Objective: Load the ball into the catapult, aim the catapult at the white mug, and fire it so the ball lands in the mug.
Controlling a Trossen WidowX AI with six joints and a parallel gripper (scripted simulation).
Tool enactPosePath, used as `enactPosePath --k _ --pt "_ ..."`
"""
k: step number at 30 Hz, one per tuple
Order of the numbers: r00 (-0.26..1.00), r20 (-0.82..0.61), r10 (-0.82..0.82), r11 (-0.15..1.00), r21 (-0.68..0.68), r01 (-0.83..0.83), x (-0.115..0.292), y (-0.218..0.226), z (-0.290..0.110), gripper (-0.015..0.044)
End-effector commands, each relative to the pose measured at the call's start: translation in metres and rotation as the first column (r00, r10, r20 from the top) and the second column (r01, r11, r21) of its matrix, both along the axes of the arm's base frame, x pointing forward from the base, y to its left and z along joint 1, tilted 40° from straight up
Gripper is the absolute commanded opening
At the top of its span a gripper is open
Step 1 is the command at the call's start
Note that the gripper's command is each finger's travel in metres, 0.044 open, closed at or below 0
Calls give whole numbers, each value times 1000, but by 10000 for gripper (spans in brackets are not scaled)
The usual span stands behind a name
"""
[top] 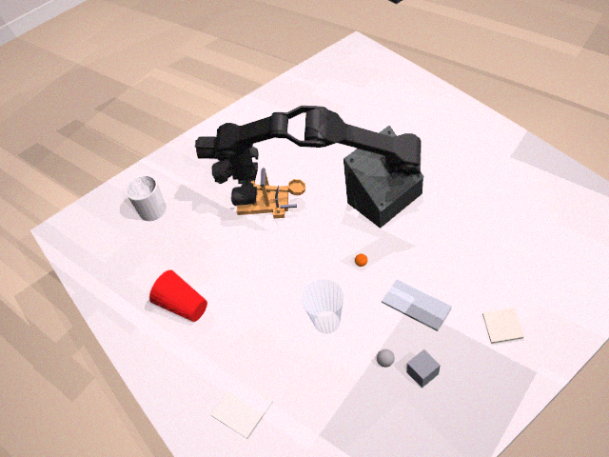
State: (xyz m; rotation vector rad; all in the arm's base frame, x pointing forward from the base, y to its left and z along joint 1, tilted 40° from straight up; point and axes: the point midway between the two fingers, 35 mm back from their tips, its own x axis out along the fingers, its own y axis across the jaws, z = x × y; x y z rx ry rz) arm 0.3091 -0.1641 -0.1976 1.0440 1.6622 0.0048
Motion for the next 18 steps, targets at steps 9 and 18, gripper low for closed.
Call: enactPosePath --k 9,18 --pt "1000 -1 0 1000 -1 0 0 -32 38 0" --pt "1000 -1 -1 1000 -1 1 1 -24 29 0"
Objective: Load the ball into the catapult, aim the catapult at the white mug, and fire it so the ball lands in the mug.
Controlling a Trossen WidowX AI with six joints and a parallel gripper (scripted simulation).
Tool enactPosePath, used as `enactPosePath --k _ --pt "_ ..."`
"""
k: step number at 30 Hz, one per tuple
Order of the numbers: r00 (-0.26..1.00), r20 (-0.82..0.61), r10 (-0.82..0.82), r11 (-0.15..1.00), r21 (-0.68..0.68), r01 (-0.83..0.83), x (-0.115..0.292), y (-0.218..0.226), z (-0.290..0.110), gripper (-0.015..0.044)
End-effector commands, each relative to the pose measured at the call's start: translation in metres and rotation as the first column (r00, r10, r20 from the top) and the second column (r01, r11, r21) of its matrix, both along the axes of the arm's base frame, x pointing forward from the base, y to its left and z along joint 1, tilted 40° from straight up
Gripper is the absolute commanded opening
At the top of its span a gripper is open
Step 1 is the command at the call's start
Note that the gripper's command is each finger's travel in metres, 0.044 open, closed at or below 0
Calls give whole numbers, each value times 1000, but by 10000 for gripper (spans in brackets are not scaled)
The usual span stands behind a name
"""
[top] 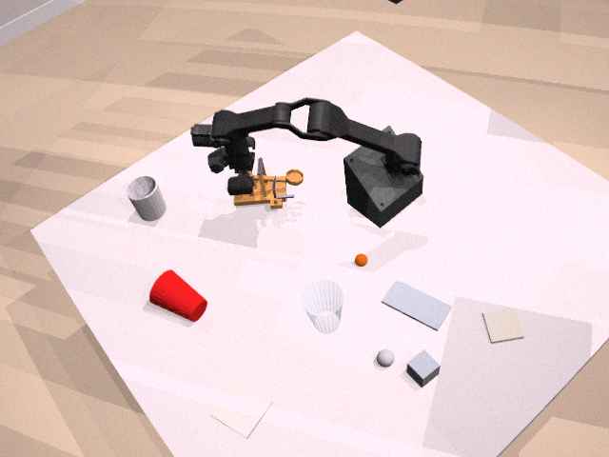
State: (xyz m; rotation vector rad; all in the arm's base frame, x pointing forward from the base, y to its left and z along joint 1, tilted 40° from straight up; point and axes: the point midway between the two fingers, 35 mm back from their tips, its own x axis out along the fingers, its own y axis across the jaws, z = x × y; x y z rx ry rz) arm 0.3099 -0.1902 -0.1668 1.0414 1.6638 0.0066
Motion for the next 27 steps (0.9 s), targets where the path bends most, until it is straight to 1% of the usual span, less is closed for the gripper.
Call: enactPosePath --k 1,23,27 --pt "1000 -1 -4 1000 0 4 1 3 -3 0" --pt "1000 -1 -5 1000 3 5 2 26 -31 0" --pt "1000 -5 4 1000 4 -4 1 25 -30 0"
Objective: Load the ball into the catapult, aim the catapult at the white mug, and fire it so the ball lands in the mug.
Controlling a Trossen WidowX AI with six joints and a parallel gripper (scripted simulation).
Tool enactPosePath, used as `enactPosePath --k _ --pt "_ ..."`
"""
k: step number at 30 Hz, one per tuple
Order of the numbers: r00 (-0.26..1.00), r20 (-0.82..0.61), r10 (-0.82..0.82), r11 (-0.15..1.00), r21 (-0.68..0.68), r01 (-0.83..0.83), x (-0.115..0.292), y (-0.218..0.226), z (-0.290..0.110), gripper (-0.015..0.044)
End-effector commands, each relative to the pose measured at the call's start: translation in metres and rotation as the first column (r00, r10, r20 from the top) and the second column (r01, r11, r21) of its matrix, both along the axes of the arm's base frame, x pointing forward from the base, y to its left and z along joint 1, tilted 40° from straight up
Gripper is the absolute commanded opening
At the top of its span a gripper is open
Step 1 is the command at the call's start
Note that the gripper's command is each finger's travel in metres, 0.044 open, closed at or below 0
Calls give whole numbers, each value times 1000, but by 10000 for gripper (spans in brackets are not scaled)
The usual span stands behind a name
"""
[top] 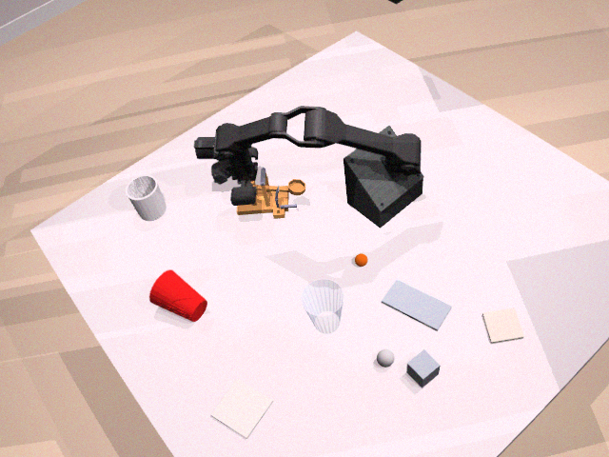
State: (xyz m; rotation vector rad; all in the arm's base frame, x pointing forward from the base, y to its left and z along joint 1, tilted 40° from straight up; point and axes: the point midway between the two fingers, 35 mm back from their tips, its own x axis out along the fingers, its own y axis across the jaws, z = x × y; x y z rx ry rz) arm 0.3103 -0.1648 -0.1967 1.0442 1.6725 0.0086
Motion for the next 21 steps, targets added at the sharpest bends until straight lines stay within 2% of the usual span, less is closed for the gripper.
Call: enactPosePath --k 1,2,17,19,21 --pt "1000 2 1 1000 -1 -1 0 0 0 0" --pt "1000 2 1 1000 -1 -1 0 0 0 0" --pt "1000 2 1 1000 -1 -1 1 -2 2 394" --pt "1000 1 1 1000 -3 -1 2 -16 18 440" --pt "1000 0 0 1000 -4 0 1 -39 45 440"
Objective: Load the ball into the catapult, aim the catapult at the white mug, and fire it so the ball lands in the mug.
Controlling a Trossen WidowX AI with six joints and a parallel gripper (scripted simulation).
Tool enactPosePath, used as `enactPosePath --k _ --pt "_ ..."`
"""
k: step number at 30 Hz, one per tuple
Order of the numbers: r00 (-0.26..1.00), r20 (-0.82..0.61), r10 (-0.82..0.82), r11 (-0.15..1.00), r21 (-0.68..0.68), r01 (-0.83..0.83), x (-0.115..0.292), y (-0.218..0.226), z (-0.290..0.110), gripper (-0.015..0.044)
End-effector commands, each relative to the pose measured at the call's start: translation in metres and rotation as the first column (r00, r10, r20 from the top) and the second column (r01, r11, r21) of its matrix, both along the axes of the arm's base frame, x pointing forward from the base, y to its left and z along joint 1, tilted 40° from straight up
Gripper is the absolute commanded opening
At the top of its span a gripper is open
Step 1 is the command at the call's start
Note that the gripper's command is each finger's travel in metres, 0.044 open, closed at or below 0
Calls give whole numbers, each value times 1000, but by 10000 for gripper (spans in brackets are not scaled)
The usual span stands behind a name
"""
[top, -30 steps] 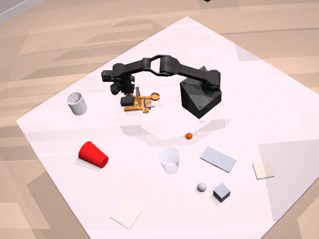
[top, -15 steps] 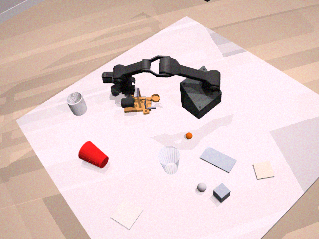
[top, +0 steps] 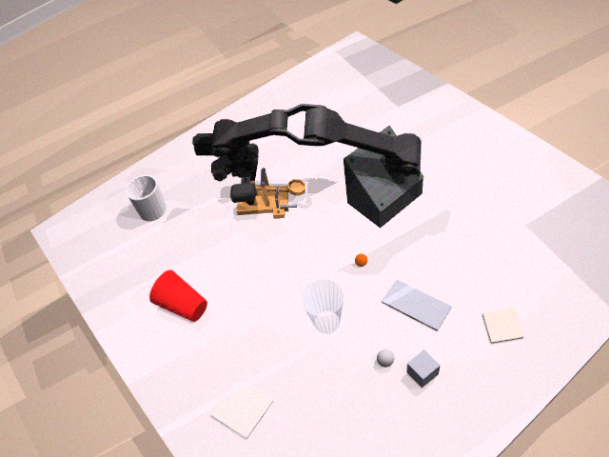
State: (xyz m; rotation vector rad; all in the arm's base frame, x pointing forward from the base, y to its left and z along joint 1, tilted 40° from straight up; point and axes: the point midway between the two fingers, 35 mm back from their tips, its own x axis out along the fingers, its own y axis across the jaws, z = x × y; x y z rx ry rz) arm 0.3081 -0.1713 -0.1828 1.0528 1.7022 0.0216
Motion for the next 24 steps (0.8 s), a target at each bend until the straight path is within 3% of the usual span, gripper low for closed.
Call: enactPosePath --k 1,4,11,15,18,19,24 --pt "1000 22 -12 1000 -24 12 2 -43 45 440" --pt "1000 21 -12 1000 -24 12 -1 -56 65 440" --pt "1000 24 -21 999 -24 21 1 -51 55 440" --pt "999 38 -28 999 -41 29 -2 -83 96 440" --pt "999 40 -29 999 -45 31 -3 -89 105 440" --pt "1000 21 -18 1000 -20 19 -1 -69 86 414" --pt "995 78 59 997 -54 -55 26 -16 125 300"
